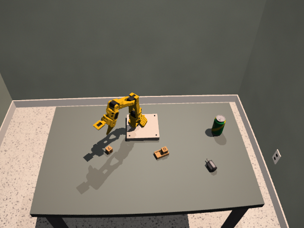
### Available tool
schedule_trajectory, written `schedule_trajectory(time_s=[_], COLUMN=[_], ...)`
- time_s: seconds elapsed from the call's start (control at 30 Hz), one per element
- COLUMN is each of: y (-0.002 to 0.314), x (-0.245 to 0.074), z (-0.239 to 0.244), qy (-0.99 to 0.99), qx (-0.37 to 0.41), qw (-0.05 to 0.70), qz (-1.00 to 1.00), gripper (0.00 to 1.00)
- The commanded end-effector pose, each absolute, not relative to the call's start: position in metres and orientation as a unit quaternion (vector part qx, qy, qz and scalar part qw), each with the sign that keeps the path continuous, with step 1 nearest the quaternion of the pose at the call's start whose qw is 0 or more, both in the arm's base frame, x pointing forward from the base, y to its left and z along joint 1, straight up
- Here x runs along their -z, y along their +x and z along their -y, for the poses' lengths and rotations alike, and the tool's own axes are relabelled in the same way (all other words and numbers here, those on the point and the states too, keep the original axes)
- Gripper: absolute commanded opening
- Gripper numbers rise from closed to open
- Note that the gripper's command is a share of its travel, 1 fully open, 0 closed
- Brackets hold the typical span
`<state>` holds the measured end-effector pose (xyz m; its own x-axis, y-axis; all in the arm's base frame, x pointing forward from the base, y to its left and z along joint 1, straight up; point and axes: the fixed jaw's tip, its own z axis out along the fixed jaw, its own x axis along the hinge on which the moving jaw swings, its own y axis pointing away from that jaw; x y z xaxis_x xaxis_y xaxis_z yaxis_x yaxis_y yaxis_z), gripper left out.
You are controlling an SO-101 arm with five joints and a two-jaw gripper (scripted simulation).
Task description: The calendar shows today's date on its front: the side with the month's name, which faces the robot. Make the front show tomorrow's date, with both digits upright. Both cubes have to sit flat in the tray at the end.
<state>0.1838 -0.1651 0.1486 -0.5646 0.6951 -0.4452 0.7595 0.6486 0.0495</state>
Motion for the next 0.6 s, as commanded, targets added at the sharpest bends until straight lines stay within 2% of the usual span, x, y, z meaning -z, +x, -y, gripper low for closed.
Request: schedule_trajectory(time_s=[0.0,0.57], y=[0.1811,0.1783], x=[-0.1544,-0.1494], z=[0.1658,0.1649], qy=[0.409,0.280], qx=[0.080,0.112], qw=[0.227,0.213], qz=[-0.880,-0.929], gripper=[0.35,0.35])
